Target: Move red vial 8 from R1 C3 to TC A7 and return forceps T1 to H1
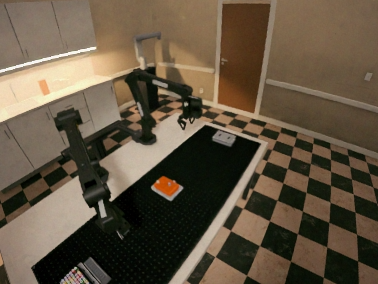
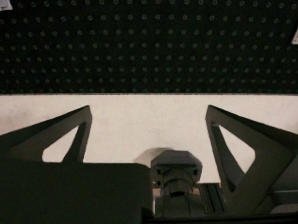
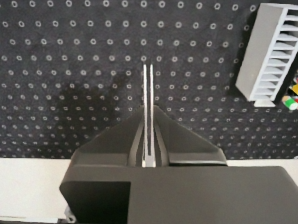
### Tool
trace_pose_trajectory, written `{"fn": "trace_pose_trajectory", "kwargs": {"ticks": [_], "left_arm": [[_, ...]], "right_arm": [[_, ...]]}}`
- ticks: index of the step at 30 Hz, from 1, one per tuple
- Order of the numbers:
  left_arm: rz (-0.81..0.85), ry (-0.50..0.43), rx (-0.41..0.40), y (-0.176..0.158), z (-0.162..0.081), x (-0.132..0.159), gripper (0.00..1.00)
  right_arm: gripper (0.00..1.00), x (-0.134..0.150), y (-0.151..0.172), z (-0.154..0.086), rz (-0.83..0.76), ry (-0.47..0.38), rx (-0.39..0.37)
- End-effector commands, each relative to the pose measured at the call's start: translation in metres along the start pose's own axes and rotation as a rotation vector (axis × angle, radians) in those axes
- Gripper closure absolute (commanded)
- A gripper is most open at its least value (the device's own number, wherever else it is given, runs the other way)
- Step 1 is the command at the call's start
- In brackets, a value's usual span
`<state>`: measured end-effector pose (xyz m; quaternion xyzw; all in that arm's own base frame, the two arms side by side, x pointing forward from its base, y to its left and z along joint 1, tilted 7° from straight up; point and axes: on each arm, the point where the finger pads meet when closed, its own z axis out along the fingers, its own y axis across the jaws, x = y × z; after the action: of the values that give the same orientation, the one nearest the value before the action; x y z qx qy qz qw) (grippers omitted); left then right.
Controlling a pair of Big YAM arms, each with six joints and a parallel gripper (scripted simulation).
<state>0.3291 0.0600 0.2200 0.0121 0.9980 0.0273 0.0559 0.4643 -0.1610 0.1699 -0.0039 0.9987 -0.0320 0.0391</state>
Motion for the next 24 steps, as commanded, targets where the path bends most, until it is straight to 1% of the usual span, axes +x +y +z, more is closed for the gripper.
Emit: {"fn": "trace_pose_trajectory", "kwargs": {"ticks": [1,2,3,5,17,19,20,21,22,24], "left_arm": [[0.01,-0.032,-0.005,0.005,-0.017,-0.02,0.0],[0.01,-0.032,-0.005,0.005,-0.017,-0.02,0.0],[0.01,-0.032,-0.005,0.005,-0.017,-0.02,0.0],[0.01,-0.032,-0.005,0.005,-0.017,-0.02,0.0],[0.01,-0.032,-0.005,0.005,-0.017,-0.02,0.0],[0.01,-0.032,-0.005,0.005,-0.017,-0.02,0.0],[0.01,-0.032,-0.005,0.005,-0.017,-0.02,0.0],[0.01,-0.032,-0.005,0.005,-0.017,-0.02,0.0],[0.01,-0.032,-0.005,0.005,-0.017,-0.02,0.0],[0.01,-0.032,-0.005,0.005,-0.017,-0.02,0.0]], "right_arm": [[0.93,-0.016,-0.011,-0.012,-0.01,-0.025,0.005],[0.93,-0.016,-0.011,-0.012,-0.01,-0.025,0.005],[0.93,-0.01,-0.001,-0.001,-0.029,-0.001,-0.006],[0.93,-0.016,-0.016,-0.012,-0.01,-0.024,0.005],[0.93,-0.017,-0.037,-0.012,-0.01,-0.025,0.006],[0.93,-0.017,-0.037,-0.012,-0.01,-0.025,0.006],[0.93,-0.013,-0.026,-0.003,-0.03,-0.006,-0.004],[0.93,-0.018,-0.035,-0.011,-0.02,-0.023,0.004],[0.93,-0.017,-0.042,-0.012,-0.011,-0.024,0.006],[0.93,-0.018,-0.046,-0.012,-0.01,-0.027,0.008]]}}
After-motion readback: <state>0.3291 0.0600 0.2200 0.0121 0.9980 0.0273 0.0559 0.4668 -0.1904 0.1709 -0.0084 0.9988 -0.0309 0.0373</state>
